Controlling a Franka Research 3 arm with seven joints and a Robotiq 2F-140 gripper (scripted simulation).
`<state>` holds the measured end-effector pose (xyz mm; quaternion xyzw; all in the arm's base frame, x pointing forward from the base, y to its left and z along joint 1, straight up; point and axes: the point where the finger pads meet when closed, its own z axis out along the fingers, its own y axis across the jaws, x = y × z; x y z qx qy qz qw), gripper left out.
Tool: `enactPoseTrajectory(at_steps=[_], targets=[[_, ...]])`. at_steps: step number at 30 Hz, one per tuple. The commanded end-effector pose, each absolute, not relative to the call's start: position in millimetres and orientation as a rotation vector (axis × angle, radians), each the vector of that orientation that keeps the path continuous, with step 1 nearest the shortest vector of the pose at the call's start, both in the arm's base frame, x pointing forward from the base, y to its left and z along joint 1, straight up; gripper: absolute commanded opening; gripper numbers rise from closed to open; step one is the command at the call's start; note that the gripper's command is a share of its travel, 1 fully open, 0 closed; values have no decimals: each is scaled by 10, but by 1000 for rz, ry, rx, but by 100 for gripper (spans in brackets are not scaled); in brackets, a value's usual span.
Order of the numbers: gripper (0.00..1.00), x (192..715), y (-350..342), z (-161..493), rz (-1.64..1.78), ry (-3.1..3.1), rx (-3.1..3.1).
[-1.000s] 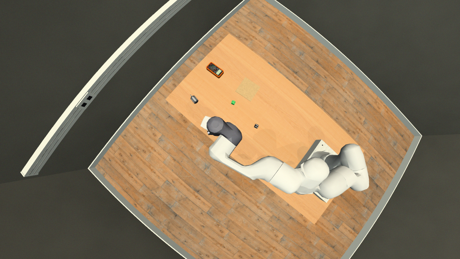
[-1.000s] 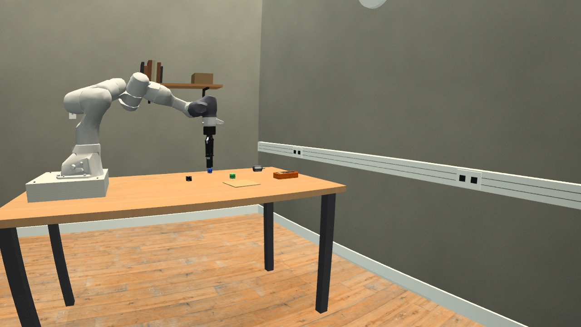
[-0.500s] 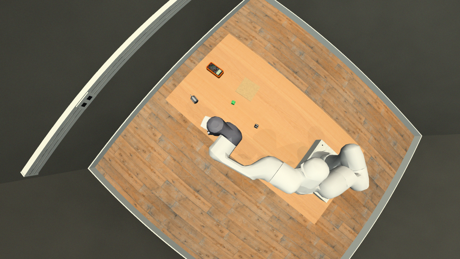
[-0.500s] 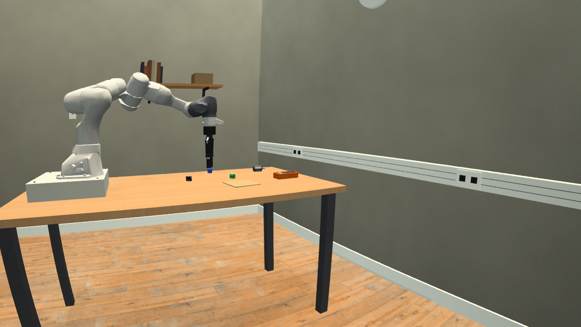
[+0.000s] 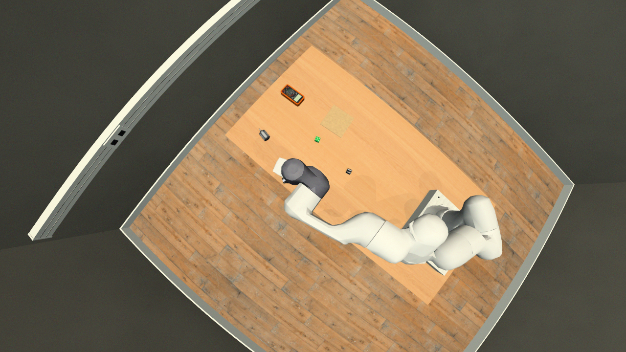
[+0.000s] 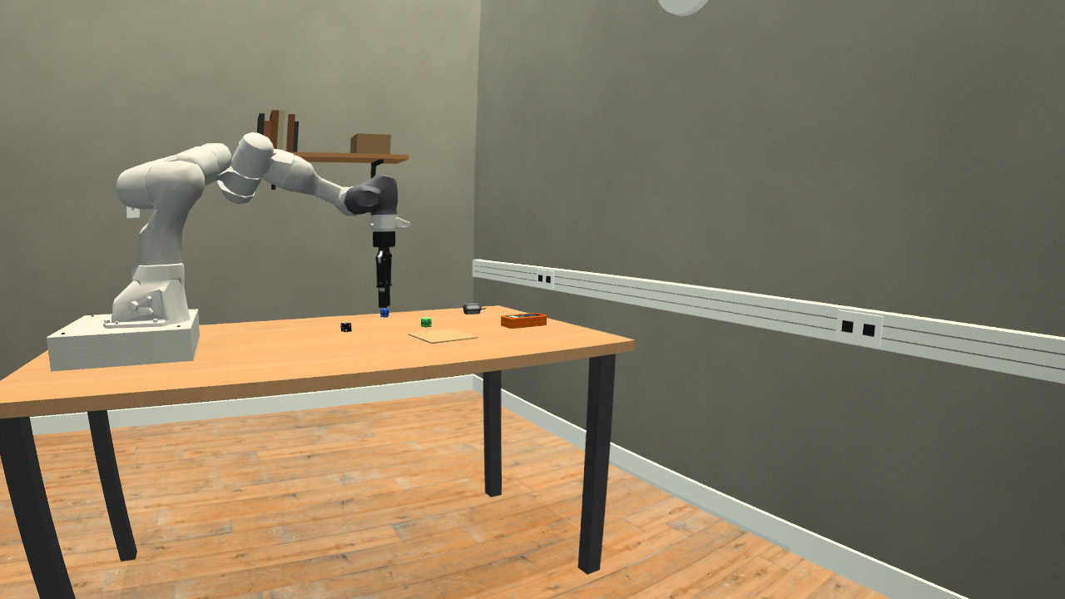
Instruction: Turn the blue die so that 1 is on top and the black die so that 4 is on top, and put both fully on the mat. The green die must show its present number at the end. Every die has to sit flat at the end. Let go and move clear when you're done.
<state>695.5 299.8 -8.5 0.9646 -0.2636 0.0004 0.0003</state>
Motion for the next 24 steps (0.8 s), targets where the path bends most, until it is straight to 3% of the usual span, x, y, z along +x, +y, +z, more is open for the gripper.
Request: enactPoseTrajectory(at_steps=[1,24], targets=[[32,6954,3013,-96,2,-824,3034],[32,6955,3013,-390,2,-824,3034]])
